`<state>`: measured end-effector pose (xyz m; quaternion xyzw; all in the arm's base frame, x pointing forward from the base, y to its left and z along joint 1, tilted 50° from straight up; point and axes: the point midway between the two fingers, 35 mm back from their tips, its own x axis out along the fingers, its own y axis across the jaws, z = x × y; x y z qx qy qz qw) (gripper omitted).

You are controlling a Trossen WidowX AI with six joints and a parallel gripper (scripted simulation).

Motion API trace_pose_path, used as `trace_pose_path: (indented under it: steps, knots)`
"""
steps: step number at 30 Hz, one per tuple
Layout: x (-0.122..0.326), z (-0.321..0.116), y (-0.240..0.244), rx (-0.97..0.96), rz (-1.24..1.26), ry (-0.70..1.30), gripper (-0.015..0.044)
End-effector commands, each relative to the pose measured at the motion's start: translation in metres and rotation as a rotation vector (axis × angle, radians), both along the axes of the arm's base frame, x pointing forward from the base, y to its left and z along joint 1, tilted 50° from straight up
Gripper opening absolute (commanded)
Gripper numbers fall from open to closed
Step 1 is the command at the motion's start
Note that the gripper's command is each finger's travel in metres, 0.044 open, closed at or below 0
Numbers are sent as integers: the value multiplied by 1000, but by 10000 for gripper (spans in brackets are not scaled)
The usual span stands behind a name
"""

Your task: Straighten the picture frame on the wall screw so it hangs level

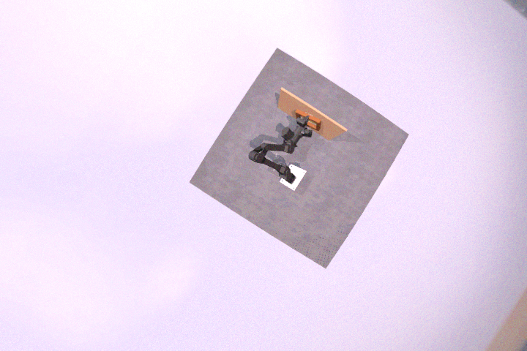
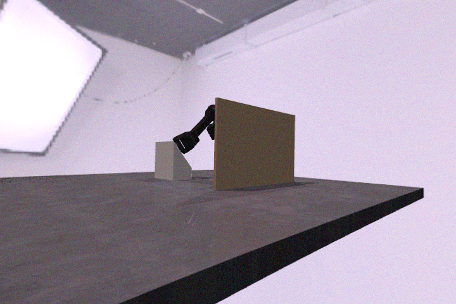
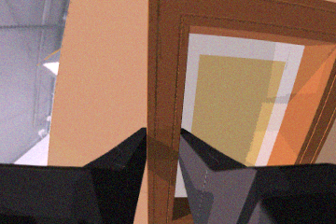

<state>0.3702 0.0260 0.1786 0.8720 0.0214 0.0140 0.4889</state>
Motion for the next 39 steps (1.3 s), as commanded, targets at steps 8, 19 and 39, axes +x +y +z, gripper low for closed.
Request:
trace_pose_path:
  steps: [8, 19, 39]
  knots:
    - [0, -1, -4, 4, -7, -5, 0]
    - [0, -1, -4, 4, -7, -5, 0]
    - [0, -4, -2, 4, -7, -5, 0]
